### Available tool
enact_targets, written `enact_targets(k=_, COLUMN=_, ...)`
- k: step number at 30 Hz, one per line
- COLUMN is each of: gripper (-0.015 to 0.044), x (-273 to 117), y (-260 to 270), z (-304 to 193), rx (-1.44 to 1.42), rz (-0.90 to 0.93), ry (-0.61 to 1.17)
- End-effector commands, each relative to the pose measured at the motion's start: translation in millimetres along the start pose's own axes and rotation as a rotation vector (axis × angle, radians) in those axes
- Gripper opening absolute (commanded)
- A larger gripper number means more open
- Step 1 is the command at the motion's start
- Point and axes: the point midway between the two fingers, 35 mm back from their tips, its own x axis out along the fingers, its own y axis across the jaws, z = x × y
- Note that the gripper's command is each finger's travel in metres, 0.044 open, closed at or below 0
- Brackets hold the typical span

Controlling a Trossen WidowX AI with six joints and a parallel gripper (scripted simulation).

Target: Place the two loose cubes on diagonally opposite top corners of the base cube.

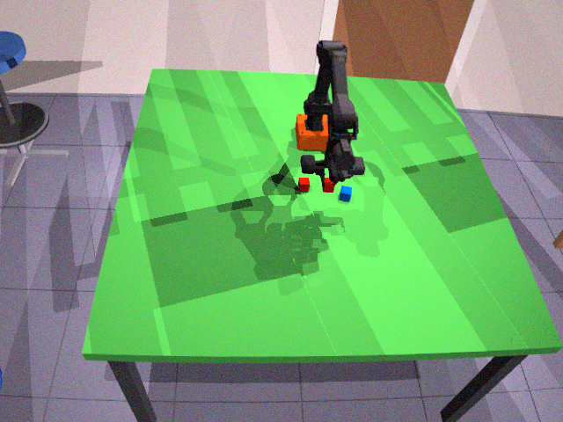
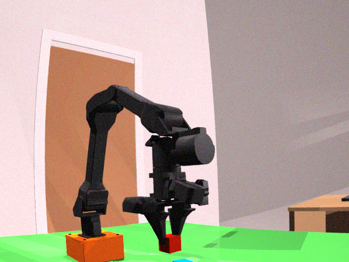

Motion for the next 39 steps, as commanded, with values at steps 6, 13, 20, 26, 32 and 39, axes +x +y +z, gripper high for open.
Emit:
enact_targets(k=6, gripper=0.0105, x=6.6, y=28.5, z=-7.0, rx=-0.166, rz=0.008, ry=0.003)
enact_targets(k=13, gripper=0.0105, x=10.9, y=49.2, z=-13.3, rx=-0.292, rz=0.010, ry=0.003)
enact_targets(k=20, gripper=0.0105, x=15.2, y=69.1, z=-21.0, rx=-0.417, rz=0.012, ry=0.003)
enact_targets(k=26, gripper=0.0105, x=18.7, y=85.2, z=-28.3, rx=-0.521, rz=0.014, ry=0.003)
enact_targets(k=32, gripper=0.0105, x=19.1, y=86.9, z=-29.2, rx=-0.533, rz=0.014, ry=0.003)
enact_targets(k=39, gripper=0.0105, x=20.7, y=87.0, z=-29.2, rx=-0.533, rz=0.014, ry=0.003)
